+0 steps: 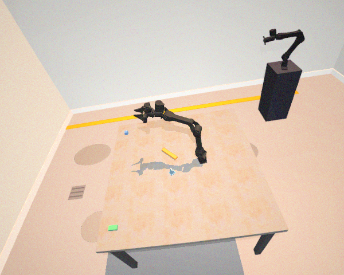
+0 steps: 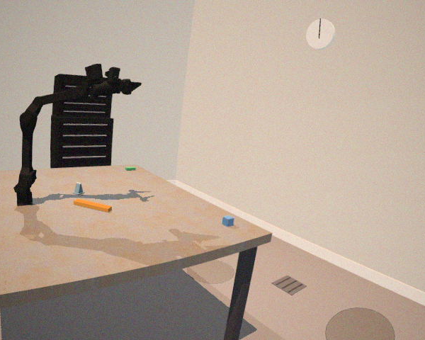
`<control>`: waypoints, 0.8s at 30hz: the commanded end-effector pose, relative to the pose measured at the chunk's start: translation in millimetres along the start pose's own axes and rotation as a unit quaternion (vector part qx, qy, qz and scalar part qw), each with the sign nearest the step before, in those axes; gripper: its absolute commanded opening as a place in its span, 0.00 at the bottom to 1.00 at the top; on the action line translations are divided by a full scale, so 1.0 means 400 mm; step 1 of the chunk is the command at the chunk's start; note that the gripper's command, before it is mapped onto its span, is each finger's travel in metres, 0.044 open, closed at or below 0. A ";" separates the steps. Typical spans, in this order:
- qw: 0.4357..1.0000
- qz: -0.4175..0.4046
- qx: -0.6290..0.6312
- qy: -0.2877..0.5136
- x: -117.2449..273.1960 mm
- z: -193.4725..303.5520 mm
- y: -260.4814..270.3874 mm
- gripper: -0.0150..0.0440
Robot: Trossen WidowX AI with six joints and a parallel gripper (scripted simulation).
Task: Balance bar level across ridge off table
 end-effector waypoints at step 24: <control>0.813 0.111 -0.209 0.531 0.203 0.722 0.019 0.79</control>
Point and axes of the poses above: the point midway between the two fingers, 35 mm back from their tips, its own x axis back along the fingers, its own y axis across the jaws, z = x × y, the point moved 2 cm from there along x, back along the fingers, and after that the axes turned 15 degrees about x, right-handed, at the moved point
